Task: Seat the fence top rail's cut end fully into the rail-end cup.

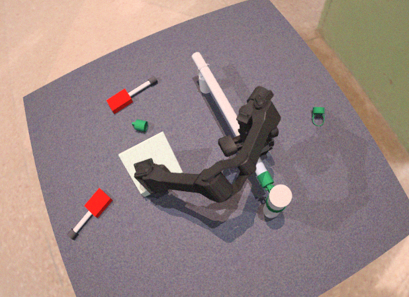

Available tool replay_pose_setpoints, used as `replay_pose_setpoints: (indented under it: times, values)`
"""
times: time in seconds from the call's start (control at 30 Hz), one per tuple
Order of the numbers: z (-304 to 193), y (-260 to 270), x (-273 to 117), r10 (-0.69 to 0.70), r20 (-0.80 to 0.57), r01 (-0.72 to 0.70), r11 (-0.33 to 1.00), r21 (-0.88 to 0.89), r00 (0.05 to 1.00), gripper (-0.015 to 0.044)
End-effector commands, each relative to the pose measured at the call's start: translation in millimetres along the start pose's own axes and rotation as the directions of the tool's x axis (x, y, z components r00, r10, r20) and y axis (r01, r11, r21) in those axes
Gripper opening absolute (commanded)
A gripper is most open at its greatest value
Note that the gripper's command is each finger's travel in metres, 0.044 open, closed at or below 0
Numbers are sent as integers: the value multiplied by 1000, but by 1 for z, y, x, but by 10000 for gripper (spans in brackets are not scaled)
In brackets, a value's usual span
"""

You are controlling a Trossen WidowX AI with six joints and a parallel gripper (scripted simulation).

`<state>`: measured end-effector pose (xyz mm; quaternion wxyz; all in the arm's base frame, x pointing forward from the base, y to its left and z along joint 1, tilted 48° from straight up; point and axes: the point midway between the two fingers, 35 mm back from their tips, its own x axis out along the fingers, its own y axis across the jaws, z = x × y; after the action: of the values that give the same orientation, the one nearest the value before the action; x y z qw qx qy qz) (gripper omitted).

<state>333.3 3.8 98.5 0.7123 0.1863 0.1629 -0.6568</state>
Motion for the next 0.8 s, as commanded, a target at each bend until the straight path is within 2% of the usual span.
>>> replay_pose_setpoints:
  times: [0.0, 0.03, 0.37, 0.6, 0.77]
  values:
    - [-1, 0, -1, 2, 0, -2, 1000, 1, 1000, 0]
    - [-1, 0, -1, 2, 0, -2, 1000, 1, 1000, 0]
    - [-1, 0, -1, 2, -1, -2, 1000, 2, 1000, 262]
    - [-15, -1, -23, 12, -14, -11, 1000, 18, 1000, 440]
    - [-27, -3, -45, 19, -22, -18, 999, 35, 1000, 440]
